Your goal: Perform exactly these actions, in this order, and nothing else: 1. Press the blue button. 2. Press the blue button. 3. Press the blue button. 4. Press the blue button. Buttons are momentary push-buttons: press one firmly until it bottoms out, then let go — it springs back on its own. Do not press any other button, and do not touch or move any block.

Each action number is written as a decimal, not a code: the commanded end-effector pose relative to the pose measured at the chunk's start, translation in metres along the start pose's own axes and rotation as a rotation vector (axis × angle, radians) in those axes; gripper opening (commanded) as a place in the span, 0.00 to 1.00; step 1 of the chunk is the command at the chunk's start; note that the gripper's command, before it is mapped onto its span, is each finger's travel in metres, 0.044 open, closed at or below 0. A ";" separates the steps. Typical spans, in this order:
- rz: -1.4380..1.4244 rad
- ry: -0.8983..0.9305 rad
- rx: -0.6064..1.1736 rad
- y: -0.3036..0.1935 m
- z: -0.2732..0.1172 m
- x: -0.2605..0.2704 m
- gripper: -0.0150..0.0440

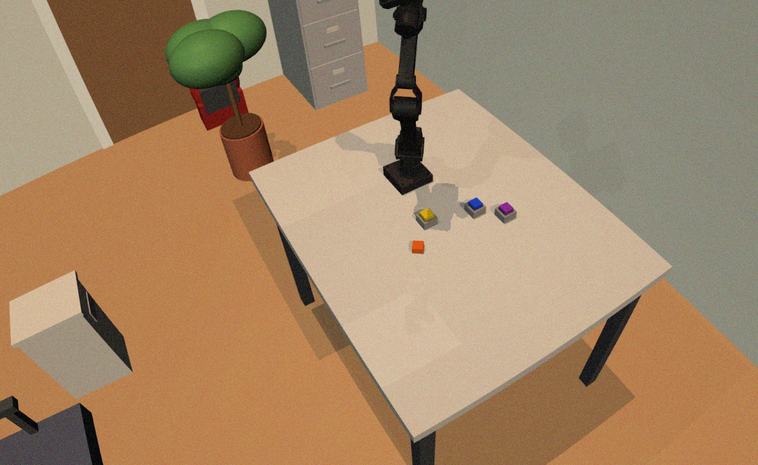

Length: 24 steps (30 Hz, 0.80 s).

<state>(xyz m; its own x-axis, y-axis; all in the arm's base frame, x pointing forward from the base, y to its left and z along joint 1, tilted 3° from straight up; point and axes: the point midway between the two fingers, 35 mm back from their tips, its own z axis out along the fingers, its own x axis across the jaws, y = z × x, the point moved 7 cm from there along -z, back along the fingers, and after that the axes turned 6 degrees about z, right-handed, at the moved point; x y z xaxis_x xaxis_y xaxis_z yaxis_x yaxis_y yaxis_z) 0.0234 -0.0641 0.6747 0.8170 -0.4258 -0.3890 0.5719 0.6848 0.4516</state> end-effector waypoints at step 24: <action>-0.774 -1.342 -0.268 0.125 -0.203 -0.137 0.93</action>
<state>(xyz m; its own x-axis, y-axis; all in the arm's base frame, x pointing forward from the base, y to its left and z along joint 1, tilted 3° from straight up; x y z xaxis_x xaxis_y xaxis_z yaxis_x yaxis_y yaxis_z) -0.0482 0.1612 0.6437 0.0666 -0.8878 0.4553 0.9429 0.2052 0.2622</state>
